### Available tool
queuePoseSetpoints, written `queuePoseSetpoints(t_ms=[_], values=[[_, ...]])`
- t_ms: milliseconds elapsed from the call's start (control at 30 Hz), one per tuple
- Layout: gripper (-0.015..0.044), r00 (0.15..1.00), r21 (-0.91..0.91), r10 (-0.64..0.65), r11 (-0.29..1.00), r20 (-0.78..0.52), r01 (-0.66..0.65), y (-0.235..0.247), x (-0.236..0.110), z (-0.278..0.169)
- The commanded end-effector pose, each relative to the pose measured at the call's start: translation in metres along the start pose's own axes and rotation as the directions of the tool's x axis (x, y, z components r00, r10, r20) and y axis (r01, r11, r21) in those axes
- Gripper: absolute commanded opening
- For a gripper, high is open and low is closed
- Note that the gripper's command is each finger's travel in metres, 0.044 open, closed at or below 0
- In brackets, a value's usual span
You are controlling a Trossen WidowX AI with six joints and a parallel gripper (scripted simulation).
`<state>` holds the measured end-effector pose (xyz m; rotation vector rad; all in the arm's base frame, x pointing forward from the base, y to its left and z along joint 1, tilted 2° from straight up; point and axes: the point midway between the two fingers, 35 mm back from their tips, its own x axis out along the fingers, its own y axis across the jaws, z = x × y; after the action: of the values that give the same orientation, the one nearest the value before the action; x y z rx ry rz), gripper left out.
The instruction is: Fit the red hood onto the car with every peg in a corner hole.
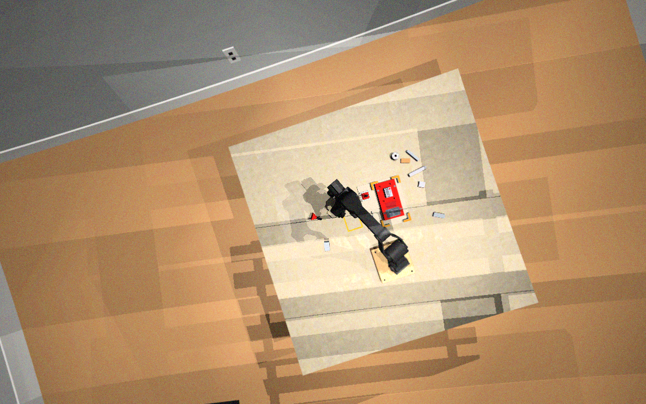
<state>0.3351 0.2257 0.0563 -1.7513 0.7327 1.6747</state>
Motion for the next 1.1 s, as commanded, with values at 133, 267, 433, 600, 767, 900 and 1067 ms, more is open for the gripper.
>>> queuePoseSetpoints(t_ms=[133, 267, 433, 600, 767, 900, 1067], values=[[0.0, 1.0, -0.005, 0.001, 1.0, -0.003, -0.001, 0.004, 0.0, -0.001], [0.0, 1.0, -0.005, 0.001, 1.0, -0.003, -0.001, 0.006, 0.0, -0.001], [0.0, 1.0, -0.005, 0.001, 1.0, -0.003, -0.001, 0.008, 0.0, -0.001], [0.0, 1.0, -0.005, 0.001, 1.0, -0.003, -0.001, 0.011, 0.0, -0.001], [0.0, 1.0, -0.005, 0.002, 1.0, -0.003, -0.002, 0.013, 0.0, -0.001], [0.0, 1.0, -0.005, 0.002, 1.0, -0.003, -0.002, 0.015, 0.0, -0.001], [0.0, 1.0, -0.005, 0.002, 1.0, -0.003, -0.002, 0.017, 0.0, -0.001]])
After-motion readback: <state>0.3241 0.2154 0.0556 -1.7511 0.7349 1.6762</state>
